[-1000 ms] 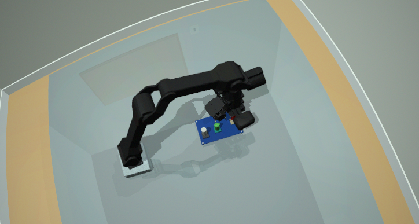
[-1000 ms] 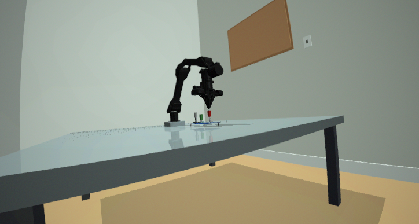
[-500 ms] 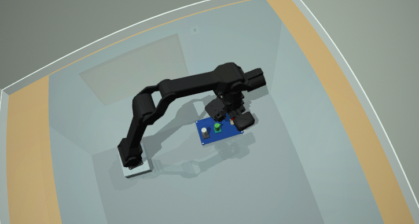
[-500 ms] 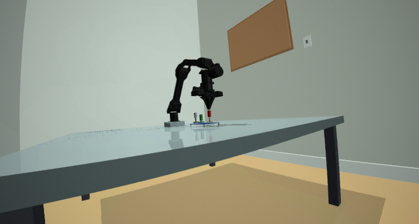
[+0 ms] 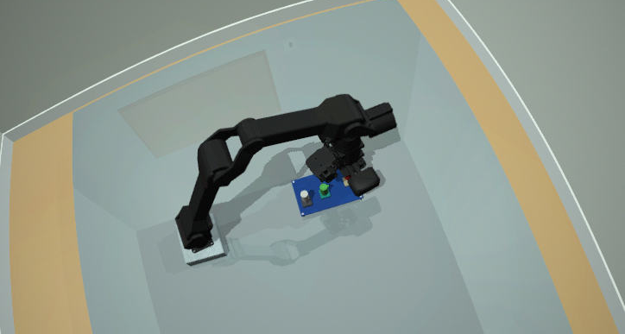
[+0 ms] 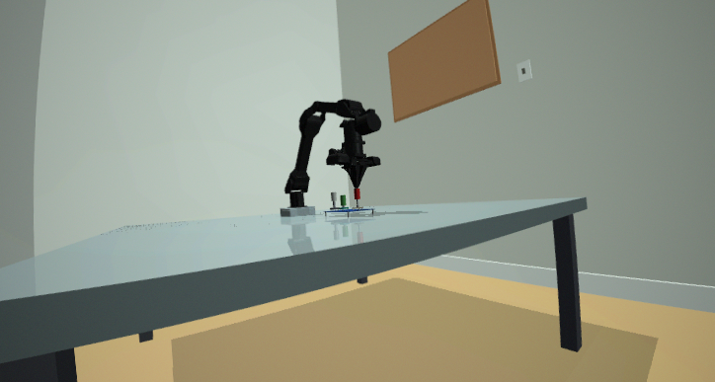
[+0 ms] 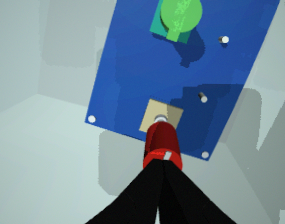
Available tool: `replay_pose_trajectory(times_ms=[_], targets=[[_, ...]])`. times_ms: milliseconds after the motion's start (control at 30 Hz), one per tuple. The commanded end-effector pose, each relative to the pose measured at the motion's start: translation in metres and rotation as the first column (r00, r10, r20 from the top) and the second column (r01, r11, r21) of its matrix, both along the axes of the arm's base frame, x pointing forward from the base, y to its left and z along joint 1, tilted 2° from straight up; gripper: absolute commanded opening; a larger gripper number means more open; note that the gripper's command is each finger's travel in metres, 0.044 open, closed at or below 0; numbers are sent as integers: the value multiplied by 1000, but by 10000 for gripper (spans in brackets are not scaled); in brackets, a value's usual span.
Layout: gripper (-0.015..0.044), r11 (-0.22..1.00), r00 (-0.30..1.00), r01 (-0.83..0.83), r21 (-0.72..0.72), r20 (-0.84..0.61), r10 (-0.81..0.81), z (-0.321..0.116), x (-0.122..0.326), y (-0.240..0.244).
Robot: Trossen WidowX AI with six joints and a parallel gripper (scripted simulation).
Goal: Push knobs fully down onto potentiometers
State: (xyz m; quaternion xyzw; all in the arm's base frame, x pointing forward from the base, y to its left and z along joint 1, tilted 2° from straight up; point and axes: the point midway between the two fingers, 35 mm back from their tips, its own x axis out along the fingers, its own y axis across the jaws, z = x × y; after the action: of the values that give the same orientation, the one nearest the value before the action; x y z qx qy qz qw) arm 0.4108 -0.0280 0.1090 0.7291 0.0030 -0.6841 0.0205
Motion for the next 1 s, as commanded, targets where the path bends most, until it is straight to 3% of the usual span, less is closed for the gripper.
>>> replay_pose_trajectory(times_ms=[0, 967], targets=[[0, 1000, 1000, 5, 6, -2, -5, -2, 0, 1], [0, 1000, 1000, 5, 6, -2, -5, -8, 0, 1]])
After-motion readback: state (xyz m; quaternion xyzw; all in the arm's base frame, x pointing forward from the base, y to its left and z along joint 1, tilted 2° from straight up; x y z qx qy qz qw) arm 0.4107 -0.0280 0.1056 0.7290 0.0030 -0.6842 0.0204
